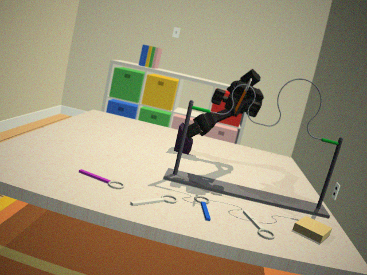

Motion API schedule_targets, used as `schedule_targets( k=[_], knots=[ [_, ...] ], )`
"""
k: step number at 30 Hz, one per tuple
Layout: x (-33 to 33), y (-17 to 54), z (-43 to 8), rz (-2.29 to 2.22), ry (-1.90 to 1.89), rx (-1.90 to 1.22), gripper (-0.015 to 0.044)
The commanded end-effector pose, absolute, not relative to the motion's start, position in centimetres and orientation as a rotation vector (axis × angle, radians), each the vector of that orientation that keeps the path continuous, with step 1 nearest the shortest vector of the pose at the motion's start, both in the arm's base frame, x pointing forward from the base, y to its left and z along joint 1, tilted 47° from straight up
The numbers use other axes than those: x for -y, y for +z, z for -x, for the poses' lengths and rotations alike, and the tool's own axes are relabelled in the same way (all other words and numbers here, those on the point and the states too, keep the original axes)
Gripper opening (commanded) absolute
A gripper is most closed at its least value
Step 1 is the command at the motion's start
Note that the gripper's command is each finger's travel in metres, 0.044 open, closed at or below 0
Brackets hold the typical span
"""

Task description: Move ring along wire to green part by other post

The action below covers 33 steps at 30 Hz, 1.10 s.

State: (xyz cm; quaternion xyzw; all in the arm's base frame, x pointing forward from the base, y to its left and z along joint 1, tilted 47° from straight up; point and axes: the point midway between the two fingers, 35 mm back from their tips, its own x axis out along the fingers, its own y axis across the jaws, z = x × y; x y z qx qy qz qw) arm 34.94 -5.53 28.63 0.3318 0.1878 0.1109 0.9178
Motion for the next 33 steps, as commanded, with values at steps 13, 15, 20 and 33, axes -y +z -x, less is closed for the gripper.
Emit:
schedule_targets(
  k=[13,15,20,33],
  knots=[
    [3.8,30.3,-34.9,-1.044,0.33,-0.328,-0.015],
    [3.6,30.6,-34.9,-1.091,0.342,-0.319,-0.015],
    [3.3,31.3,-34.9,-1.208,0.374,-0.296,-0.015],
    [2.8,33.3,-34.9,-1.51,0.455,-0.228,-0.015]
  ],
)
